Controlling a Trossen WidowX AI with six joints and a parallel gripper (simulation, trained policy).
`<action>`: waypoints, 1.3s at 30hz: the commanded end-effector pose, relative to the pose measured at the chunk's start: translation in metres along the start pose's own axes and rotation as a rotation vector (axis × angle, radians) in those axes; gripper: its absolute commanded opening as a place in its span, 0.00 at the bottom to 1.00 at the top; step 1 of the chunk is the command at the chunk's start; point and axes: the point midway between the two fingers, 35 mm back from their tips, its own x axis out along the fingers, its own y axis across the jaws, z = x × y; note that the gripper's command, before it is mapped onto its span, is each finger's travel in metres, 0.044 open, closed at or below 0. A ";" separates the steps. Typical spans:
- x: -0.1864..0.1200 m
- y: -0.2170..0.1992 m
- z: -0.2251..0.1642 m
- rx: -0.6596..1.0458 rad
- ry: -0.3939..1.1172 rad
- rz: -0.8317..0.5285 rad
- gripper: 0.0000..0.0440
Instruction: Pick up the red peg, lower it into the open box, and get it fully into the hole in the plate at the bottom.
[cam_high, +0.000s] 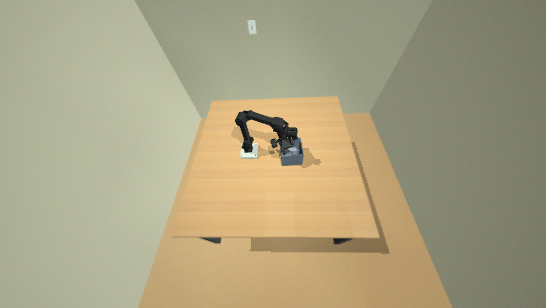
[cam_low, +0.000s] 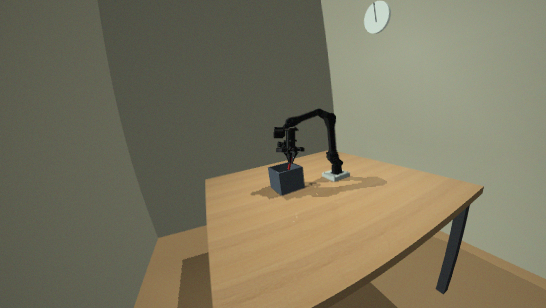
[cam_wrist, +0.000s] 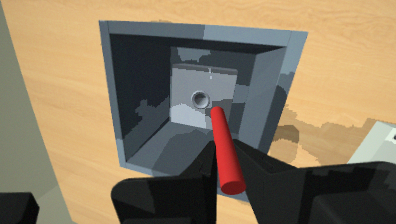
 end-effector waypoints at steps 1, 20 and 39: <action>0.014 0.001 0.004 -0.013 0.021 -0.014 0.00; 0.071 0.016 0.006 -0.110 0.091 -0.027 0.00; 0.082 0.017 0.015 -0.151 0.134 -0.060 0.31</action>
